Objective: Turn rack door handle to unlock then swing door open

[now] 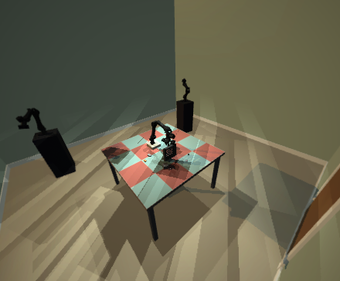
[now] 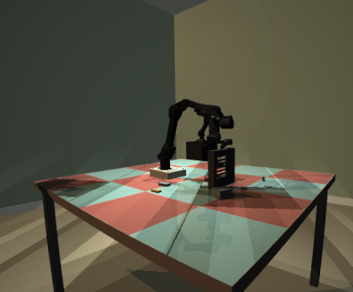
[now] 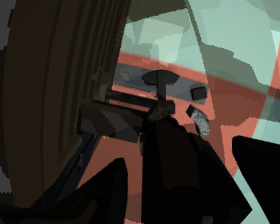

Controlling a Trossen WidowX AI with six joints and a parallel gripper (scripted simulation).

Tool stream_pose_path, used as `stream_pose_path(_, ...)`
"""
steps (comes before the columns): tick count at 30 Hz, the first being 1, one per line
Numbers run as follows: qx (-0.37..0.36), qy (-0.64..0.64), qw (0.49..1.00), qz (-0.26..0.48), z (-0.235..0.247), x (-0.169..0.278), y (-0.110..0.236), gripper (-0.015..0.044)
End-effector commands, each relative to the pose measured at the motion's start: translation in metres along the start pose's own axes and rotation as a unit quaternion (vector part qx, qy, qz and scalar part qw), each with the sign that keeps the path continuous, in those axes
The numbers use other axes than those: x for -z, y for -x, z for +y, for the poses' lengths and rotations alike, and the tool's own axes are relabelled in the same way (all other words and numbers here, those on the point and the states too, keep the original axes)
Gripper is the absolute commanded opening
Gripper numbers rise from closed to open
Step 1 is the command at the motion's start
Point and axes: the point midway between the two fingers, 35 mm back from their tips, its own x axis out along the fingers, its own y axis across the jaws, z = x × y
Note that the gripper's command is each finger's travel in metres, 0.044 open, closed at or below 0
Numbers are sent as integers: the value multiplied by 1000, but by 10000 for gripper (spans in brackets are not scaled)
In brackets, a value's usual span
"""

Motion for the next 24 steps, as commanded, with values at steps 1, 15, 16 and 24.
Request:
stream_pose_path(1, 0, -204, 979, -1, 0, 0, 0, 291)
stream_pose_path(15, 0, -287, 958, -1, 0, 0, 0, 291)
stream_pose_path(16, 0, -287, 958, -1, 0, 0, 0, 291)
stream_pose_path(24, 0, -287, 958, -1, 0, 0, 0, 134)
